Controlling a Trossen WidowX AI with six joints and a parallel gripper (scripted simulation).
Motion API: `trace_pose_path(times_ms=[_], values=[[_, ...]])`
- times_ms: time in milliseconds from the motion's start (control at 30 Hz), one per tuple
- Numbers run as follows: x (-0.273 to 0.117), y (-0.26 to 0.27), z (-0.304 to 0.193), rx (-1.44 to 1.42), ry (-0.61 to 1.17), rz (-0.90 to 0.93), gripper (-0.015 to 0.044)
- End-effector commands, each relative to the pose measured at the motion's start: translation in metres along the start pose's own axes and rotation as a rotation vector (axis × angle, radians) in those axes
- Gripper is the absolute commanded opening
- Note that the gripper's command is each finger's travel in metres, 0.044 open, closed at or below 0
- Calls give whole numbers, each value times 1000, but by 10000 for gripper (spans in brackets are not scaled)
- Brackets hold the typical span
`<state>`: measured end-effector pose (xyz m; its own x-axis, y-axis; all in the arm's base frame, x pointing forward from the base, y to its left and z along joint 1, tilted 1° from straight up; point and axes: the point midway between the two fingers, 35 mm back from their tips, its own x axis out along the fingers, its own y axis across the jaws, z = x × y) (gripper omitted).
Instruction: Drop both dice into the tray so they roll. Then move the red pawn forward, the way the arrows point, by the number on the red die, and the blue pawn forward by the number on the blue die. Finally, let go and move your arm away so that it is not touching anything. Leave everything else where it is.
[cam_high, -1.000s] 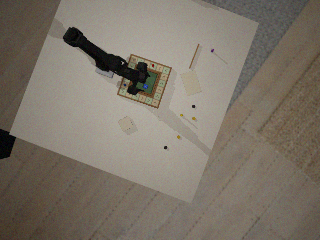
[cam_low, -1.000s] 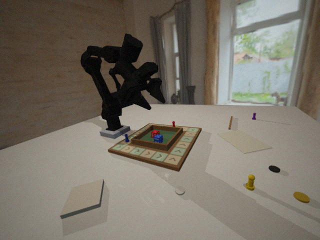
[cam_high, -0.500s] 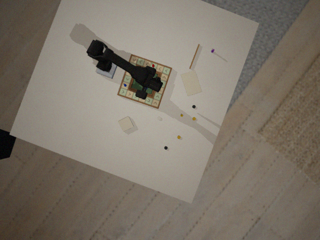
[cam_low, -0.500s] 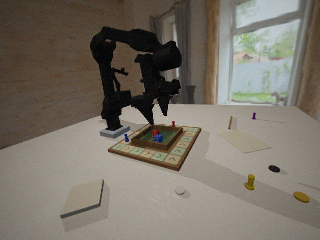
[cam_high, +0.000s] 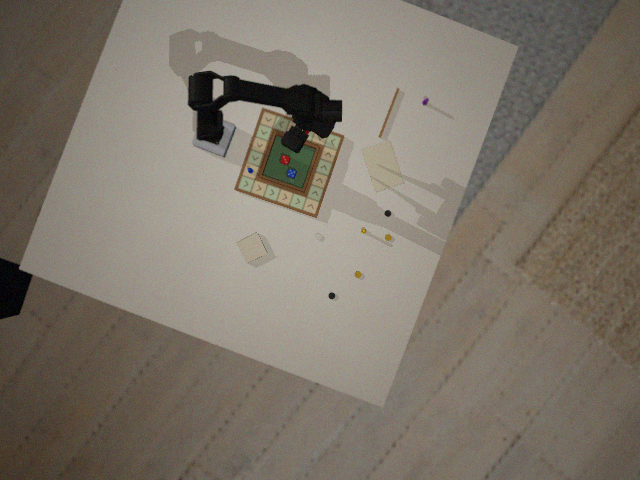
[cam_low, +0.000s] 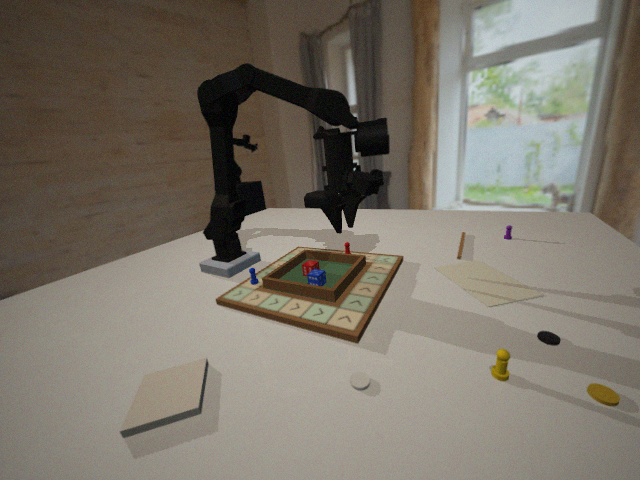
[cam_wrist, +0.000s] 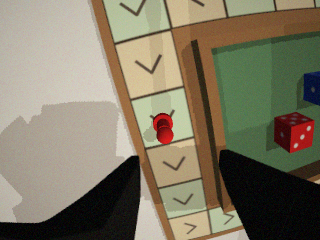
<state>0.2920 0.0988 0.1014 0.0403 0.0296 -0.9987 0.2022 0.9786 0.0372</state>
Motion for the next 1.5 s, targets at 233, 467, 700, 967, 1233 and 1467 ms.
trace_pose_path(times_ms=[233,467,700,967,1233,1467], values=[[16,5,-2,33,-1,-9,200],[21,5,-2,33,-1,-9,200],[32,5,-1,33,-1,-9,200],[45,5,-1,33,-1,-9,200],[57,5,-2,33,-1,-9,200],[58,5,-2,33,-1,-9,69]])
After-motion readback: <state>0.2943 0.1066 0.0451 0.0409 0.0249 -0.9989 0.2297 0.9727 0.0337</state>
